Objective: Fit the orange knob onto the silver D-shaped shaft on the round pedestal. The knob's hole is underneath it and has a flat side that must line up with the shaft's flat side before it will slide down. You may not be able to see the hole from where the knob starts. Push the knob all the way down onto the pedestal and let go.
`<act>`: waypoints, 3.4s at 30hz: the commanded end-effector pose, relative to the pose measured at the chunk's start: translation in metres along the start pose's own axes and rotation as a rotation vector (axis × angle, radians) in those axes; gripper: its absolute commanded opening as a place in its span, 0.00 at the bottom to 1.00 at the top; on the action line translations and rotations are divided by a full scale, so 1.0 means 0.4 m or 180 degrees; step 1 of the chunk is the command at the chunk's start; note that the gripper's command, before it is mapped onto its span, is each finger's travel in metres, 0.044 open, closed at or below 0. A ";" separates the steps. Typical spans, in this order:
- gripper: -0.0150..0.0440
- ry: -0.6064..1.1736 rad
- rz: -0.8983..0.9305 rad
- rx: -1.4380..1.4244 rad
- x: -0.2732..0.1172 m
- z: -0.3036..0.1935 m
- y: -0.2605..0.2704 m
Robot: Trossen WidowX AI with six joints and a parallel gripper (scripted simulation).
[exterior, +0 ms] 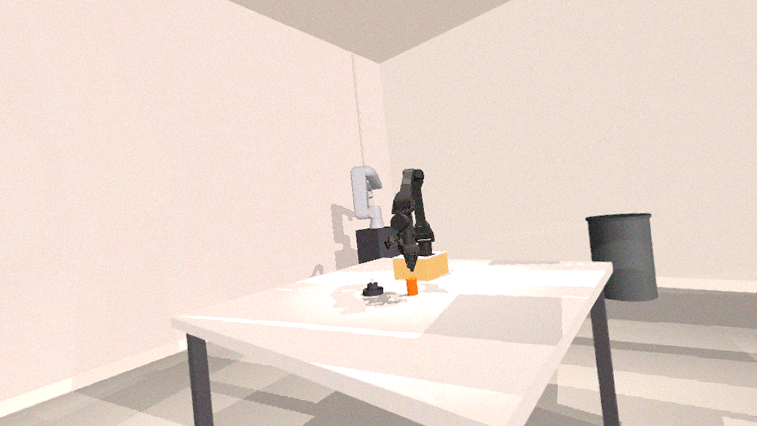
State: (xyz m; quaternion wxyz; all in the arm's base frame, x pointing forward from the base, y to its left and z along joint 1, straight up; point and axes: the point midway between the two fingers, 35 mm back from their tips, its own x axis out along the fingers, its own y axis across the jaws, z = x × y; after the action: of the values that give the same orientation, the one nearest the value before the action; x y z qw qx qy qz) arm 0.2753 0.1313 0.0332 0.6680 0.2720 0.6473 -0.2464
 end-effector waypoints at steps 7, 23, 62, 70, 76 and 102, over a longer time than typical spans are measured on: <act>1.00 0.0010 -0.0057 0.0020 0.042 0.000 -0.010; 1.00 0.0010 -0.0057 0.0020 0.097 0.001 -0.007; 0.60 0.0010 -0.0059 0.0020 0.210 -0.001 -0.015; 0.48 0.0010 -0.0059 0.0020 0.210 -0.001 -0.015; 0.25 -0.0022 0.0066 0.0046 0.195 0.004 0.006; 0.25 -0.0022 0.0067 0.0045 0.034 0.018 0.046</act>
State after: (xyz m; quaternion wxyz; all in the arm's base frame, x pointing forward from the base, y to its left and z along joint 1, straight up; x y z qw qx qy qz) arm 0.2909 0.1384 0.0101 0.6690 0.2798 0.6425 -0.2478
